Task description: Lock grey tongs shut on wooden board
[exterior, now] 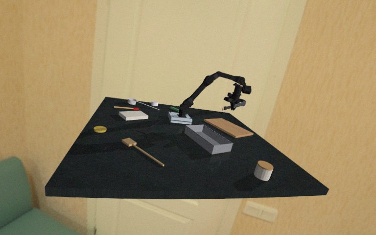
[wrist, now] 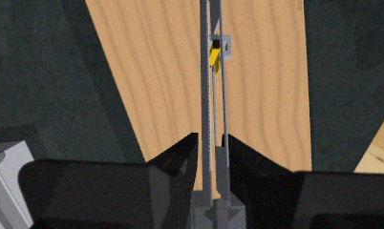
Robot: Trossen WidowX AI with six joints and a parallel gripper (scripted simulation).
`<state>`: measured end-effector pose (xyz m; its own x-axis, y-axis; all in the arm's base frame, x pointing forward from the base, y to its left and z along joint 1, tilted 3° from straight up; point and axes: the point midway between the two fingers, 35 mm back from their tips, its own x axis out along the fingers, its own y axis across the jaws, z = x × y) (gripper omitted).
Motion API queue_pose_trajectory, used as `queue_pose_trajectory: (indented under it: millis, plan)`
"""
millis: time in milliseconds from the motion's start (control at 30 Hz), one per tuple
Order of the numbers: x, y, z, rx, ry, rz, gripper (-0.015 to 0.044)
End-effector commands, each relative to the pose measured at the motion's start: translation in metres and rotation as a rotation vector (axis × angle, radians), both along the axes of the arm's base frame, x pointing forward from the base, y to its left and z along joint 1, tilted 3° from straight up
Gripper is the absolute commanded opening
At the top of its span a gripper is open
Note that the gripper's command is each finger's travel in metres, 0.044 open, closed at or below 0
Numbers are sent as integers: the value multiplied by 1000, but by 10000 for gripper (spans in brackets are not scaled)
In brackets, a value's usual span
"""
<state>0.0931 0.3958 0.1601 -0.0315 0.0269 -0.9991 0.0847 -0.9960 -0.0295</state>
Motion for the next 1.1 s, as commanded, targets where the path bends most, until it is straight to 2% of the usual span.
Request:
queue_pose_trajectory:
  millis: [0,1067]
  plan:
    - [0,1,1,8,9,5,-150]
    - [-1,9,-49,8,9,5,-150]
